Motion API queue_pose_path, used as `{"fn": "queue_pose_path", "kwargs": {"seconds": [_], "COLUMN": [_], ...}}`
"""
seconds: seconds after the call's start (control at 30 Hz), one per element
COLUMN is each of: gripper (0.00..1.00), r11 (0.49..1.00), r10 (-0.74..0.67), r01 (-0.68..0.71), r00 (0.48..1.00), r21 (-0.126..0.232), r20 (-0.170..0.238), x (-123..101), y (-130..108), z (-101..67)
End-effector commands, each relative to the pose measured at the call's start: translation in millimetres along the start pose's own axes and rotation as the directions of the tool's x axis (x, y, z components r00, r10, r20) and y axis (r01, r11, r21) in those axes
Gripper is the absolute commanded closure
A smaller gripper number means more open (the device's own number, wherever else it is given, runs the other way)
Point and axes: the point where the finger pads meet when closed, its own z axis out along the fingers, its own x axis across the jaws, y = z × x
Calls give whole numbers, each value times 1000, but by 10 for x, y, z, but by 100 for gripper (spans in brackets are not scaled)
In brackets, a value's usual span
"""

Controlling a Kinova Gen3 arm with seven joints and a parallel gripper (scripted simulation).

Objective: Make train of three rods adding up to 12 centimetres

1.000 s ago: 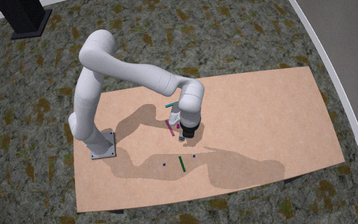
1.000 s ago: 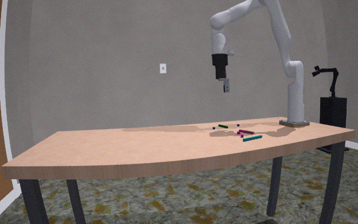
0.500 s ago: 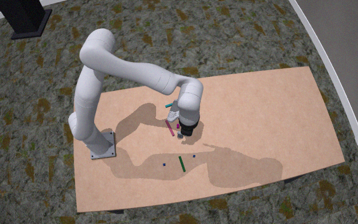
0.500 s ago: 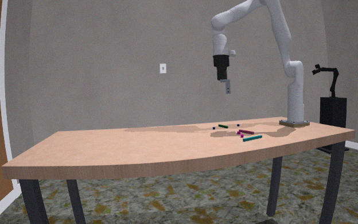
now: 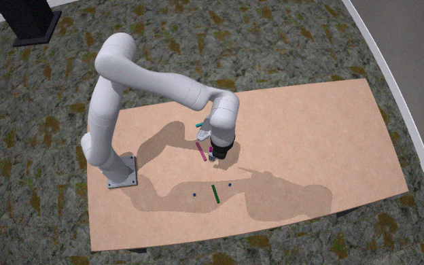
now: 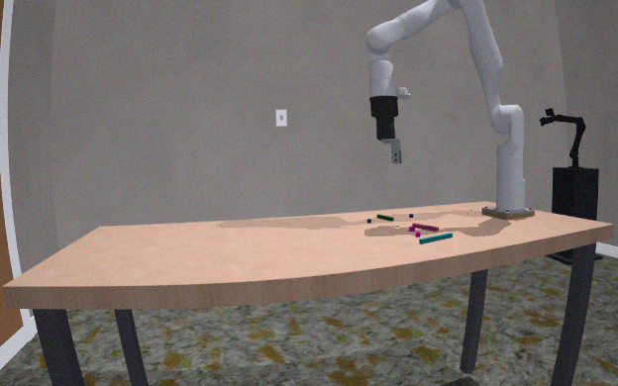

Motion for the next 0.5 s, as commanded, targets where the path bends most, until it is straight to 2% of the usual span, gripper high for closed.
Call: {"fn": "queue_pose_path", "kwargs": {"seconds": [0.0, 0.47], "gripper": [0, 0], "r11": [999, 994], "r10": [34, 105], "r01": [-33, -105], "r00": [999, 995], "r21": [2, 8], "r20": [-2, -4], "x": [46, 121], "y": [-32, -95], "z": [19, 66]}}
